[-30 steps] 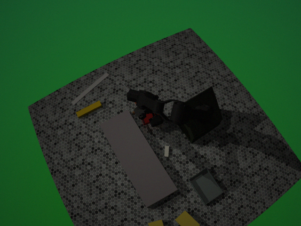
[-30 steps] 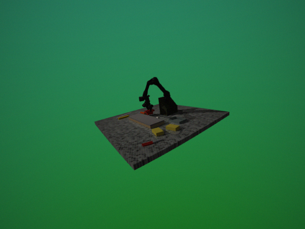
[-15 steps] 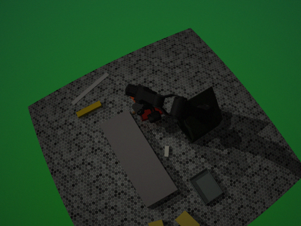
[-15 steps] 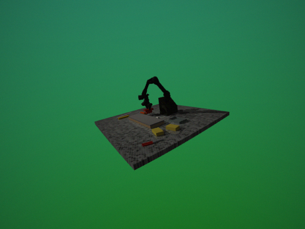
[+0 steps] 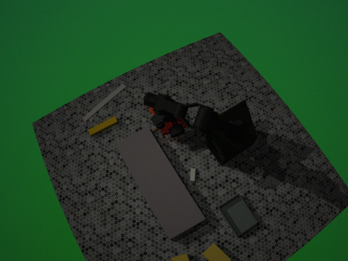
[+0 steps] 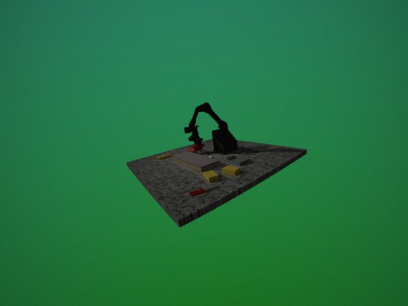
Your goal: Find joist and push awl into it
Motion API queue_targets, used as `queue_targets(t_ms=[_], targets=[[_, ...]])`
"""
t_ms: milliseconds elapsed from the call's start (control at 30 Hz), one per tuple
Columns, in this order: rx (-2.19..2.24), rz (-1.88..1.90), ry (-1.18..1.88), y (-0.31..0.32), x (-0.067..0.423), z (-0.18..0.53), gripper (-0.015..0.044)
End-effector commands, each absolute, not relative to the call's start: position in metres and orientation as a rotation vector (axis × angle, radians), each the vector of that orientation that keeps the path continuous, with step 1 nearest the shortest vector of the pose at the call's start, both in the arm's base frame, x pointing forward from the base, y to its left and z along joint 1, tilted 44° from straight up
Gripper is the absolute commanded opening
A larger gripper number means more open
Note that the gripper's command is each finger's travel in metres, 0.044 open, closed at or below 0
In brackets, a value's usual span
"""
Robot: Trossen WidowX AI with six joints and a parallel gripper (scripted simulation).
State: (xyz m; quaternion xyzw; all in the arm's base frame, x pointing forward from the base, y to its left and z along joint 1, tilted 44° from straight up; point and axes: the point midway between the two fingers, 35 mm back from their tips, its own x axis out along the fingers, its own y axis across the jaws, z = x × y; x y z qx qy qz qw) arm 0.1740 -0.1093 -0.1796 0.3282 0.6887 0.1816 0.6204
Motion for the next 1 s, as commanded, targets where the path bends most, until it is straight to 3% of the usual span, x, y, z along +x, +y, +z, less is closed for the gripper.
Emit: queue_targets(t_ms=[0, 967], targets=[[0.735, 0.396, 1.597, -0.109, 0.1737, -0.1787, 0.0], [0.602, 0.256, 1.655, -0.1016, 0.175, -0.1749, 0.0]])
